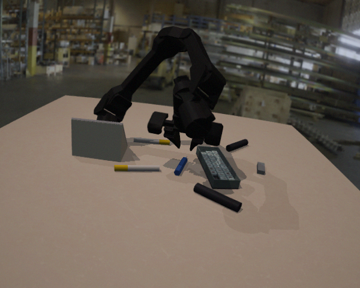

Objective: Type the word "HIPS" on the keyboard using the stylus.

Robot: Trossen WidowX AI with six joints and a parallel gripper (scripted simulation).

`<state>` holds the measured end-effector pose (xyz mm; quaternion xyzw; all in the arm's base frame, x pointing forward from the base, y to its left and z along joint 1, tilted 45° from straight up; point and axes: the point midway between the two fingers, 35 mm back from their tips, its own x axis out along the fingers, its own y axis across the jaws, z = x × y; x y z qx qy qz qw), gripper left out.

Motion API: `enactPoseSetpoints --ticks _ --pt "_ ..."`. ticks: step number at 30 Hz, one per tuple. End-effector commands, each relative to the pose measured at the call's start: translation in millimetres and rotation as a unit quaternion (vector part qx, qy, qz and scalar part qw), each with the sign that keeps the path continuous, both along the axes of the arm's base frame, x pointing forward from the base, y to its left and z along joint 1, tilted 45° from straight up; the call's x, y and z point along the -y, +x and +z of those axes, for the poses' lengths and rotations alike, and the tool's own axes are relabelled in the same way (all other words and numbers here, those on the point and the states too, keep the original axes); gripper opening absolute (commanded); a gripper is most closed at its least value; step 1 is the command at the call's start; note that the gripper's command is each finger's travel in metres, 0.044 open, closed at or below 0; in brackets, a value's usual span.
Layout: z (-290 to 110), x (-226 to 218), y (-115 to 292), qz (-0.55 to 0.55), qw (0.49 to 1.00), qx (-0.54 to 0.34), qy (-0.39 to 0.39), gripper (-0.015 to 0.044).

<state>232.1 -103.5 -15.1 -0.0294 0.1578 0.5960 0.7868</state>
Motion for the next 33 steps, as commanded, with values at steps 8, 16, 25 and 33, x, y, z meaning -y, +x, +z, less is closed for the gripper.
enactPoseSetpoints --ticks 8,16,25,33 --pt "-5.2 -7.3 0.0 0.0 1.0 -0.002 0.003 0.015" --pt "-8.3 -11.2 0.4 0.0 1.0 -0.002 0.003 0.015" --pt "-11.9 -14.8 0.9 0.0 1.0 -0.002 0.003 0.015" --pt "-15.5 -18.0 1.5 0.0 1.0 -0.002 0.003 0.015"
